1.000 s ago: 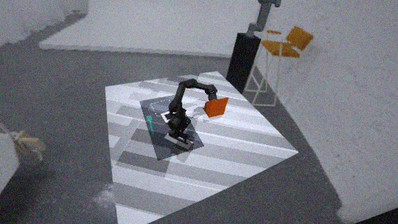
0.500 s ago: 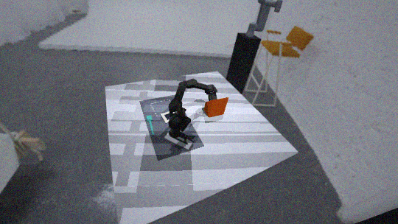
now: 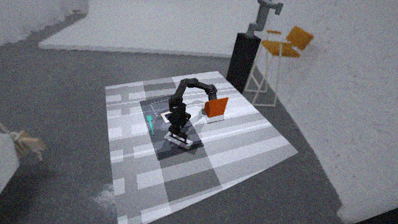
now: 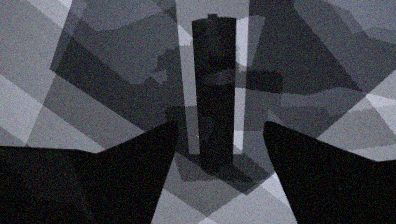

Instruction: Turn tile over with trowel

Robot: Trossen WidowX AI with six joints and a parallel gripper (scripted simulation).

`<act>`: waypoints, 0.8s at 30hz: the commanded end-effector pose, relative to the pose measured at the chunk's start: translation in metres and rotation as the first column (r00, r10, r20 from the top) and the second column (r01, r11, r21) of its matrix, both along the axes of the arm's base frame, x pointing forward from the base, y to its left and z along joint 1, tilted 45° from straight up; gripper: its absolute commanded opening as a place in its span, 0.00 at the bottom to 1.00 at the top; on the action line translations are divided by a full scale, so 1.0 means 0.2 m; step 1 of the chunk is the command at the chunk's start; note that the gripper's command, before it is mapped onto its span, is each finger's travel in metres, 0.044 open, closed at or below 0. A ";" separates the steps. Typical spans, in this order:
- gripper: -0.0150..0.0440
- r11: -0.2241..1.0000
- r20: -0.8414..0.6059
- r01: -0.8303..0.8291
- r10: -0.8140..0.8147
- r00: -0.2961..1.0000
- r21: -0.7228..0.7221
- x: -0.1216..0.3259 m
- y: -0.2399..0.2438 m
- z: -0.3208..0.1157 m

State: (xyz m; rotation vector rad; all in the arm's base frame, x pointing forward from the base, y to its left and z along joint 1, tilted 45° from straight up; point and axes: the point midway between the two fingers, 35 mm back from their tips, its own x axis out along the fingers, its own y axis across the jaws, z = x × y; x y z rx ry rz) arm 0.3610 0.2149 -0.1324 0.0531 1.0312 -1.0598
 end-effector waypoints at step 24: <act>0.71 1.000 -0.023 -0.025 0.025 0.999 0.001 0.04 -0.11 -0.10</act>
